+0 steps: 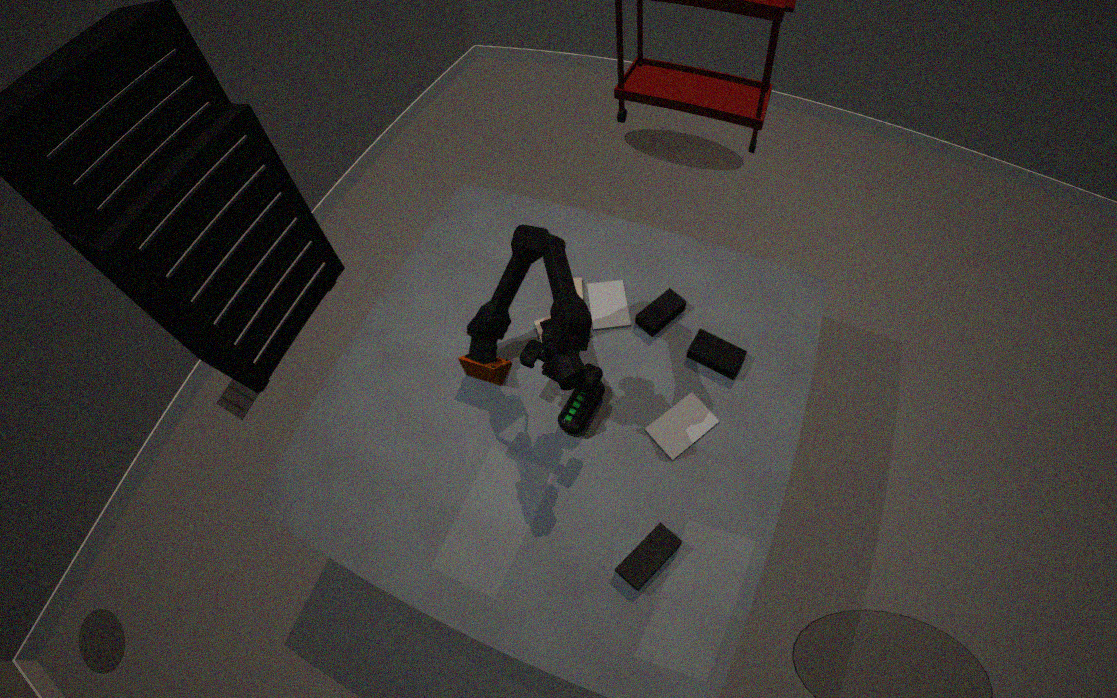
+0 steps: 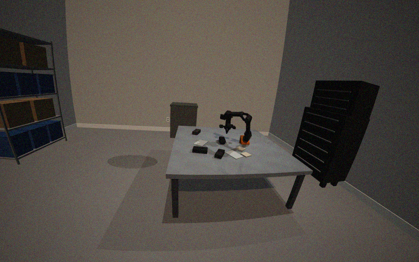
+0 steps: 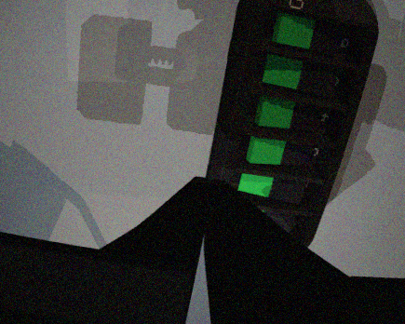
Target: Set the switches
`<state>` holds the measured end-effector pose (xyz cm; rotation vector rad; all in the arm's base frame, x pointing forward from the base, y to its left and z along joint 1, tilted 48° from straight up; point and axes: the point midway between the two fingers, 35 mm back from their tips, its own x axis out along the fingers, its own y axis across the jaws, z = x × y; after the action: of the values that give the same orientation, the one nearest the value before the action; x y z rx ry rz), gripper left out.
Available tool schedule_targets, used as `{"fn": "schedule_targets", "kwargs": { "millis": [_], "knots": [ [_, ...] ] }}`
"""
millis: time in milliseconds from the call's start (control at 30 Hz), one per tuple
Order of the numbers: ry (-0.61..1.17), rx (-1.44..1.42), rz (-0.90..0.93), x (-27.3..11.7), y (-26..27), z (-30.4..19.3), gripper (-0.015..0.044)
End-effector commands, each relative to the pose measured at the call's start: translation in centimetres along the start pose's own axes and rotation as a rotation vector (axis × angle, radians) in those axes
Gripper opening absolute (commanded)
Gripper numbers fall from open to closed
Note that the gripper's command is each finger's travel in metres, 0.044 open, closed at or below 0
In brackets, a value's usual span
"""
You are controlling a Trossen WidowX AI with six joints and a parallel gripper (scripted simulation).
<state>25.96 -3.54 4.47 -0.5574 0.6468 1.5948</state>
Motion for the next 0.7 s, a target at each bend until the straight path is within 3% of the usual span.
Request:
{"fn": "schedule_targets", "kwargs": {
  "millis": [0,533,633,667],
  "knots": [
    [0.002,-0.003,0.005,-0.02,0.06,-0.03,0.0],
    [0.0,0.0,0.0,0.0,0.0,0.0,0.042],
    [0.0,0.0,0.0,0.0,0.0,0.0,0.044],
    [0.001,0.0,-0.003,0.05,0.0,0.05,0.0414]
  ]
}}
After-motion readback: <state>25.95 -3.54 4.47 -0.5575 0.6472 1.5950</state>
